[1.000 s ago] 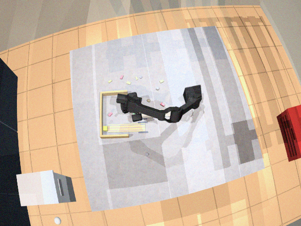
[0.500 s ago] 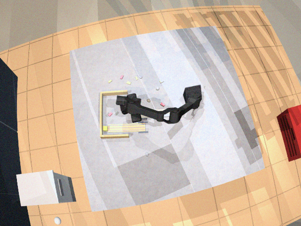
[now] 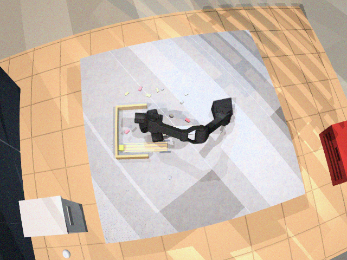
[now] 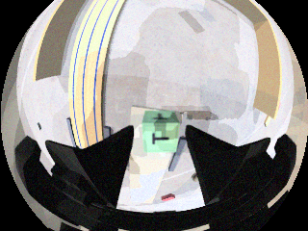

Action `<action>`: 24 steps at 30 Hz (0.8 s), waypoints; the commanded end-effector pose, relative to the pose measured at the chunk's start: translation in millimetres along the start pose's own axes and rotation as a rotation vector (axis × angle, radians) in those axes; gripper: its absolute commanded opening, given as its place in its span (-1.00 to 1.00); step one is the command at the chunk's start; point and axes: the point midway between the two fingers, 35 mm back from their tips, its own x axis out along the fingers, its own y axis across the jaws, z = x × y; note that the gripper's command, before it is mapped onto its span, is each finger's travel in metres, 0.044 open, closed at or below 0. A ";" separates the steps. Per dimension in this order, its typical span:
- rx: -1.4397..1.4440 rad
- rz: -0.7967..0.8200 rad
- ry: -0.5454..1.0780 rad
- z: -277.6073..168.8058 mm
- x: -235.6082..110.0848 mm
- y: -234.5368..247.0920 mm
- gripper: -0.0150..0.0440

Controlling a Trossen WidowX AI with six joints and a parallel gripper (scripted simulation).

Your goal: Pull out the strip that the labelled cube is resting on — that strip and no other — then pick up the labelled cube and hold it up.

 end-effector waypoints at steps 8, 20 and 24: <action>0.000 0.001 0.002 -0.9 8.2 0.5 0.18; 0.000 0.001 0.002 -0.9 8.2 0.5 -0.36; 0.002 0.000 0.002 -11.7 -1.0 -1.0 -0.49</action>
